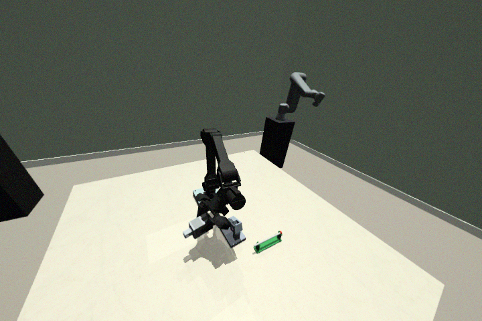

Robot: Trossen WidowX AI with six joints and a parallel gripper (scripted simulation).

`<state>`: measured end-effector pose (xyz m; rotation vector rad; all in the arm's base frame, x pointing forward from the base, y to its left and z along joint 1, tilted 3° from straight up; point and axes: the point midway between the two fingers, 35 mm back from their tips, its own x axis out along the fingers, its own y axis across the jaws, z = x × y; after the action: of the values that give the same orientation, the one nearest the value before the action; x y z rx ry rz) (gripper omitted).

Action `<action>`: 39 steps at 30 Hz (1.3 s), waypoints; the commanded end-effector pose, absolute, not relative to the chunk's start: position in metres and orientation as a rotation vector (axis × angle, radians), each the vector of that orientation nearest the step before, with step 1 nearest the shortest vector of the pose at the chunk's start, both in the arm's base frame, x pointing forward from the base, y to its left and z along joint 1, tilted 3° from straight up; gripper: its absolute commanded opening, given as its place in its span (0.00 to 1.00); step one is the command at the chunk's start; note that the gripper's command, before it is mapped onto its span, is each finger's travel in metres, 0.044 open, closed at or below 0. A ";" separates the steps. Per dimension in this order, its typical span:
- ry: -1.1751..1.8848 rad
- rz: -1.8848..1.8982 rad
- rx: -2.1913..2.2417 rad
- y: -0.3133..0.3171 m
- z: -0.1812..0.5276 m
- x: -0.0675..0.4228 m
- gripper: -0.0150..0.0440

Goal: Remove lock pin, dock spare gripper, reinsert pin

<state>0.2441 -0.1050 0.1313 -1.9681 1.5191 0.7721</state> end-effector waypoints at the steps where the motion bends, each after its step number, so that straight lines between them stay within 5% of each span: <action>1: 1.516 0.754 -1.977 -0.106 0.148 0.241 0.25; 39: 1.127 0.259 -1.391 -0.070 0.153 0.231 0.25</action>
<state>0.2314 -0.0737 0.1479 -1.4586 1.1826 0.3152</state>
